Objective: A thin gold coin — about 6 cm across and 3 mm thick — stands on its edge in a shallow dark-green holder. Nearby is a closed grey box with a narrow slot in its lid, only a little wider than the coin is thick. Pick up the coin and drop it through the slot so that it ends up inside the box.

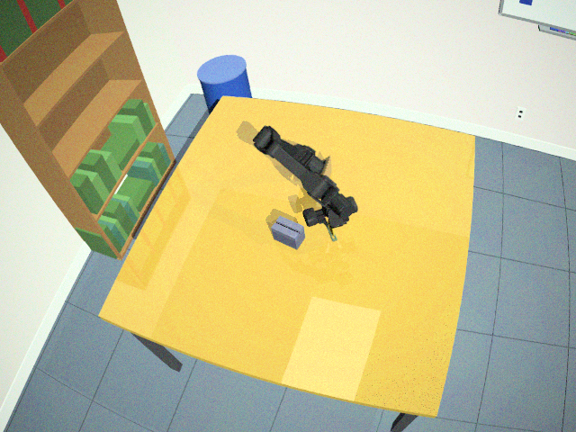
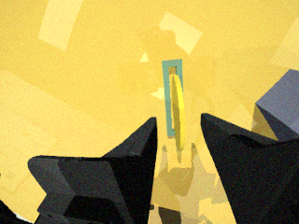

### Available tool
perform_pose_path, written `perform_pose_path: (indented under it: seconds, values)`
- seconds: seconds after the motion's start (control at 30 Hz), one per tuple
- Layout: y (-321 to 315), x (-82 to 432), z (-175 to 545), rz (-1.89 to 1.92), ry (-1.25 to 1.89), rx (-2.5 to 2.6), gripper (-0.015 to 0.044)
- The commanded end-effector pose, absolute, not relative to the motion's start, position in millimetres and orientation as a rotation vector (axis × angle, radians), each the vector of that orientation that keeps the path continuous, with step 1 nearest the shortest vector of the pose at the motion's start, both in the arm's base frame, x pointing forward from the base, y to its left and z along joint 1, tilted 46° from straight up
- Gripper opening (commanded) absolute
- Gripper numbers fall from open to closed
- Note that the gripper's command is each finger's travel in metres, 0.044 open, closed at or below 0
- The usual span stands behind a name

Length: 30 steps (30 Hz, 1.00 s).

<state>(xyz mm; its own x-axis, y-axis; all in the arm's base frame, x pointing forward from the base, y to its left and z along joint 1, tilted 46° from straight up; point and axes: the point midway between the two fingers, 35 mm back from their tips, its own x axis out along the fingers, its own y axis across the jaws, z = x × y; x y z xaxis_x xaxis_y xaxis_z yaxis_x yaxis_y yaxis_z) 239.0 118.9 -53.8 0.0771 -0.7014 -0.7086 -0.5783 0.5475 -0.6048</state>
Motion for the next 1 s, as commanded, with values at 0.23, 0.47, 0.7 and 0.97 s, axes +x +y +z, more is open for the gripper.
perform_pose_path:
  seconds: [0.23, 0.47, 0.7, 0.97]
  values:
    - [105, 241, -66, -0.129, 1.593, -1.120, 0.0161]
    - [97, 241, -73, -0.130, 1.593, -1.120, 0.0161]
    - [88, 240, -80, -0.131, 1.593, -1.121, 0.0161]
    - [88, 240, -81, -0.132, 1.593, -1.121, 0.0003]
